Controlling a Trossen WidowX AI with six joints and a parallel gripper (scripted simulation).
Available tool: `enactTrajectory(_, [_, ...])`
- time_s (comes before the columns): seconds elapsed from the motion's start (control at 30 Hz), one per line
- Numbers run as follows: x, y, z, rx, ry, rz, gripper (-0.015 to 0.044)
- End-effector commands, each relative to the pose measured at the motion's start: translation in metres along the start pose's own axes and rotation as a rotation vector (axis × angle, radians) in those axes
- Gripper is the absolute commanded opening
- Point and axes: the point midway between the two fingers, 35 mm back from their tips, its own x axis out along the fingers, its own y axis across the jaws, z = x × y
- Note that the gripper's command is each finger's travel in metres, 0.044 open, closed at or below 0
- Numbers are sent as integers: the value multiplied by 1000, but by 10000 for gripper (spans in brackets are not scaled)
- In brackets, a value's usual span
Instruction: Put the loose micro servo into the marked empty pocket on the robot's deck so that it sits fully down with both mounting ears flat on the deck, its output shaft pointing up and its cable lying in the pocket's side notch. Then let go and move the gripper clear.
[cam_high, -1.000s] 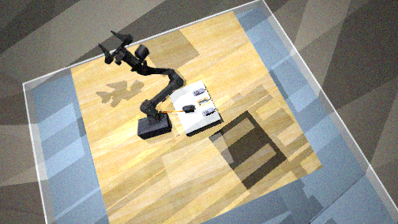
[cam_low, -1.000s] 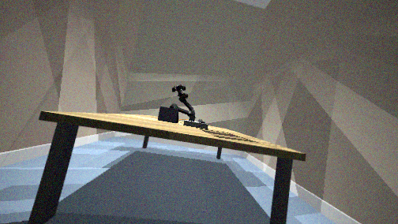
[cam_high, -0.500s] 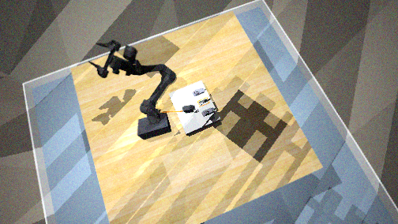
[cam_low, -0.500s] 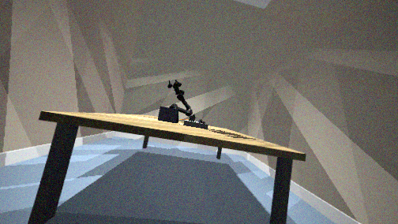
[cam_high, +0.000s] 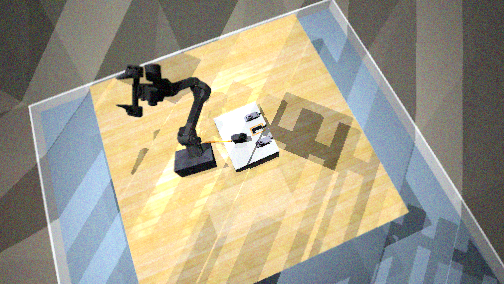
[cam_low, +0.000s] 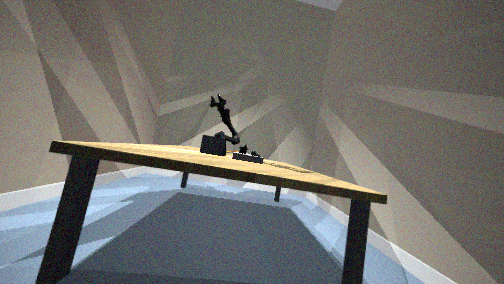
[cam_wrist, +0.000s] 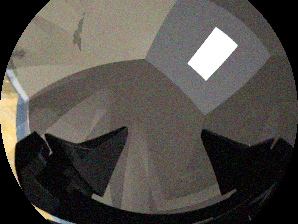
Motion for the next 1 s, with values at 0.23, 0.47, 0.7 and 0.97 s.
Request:
enactTrajectory(0.23, [17,45,61,171,-242,214,440])
enactTrajectory(0.47, [15,70,102,278,-376,355,440])
enactTrajectory(0.7, [3,97,147,352,-514,528,440])
enactTrajectory(0.97, [-23,122,197,414,-668,741,440])
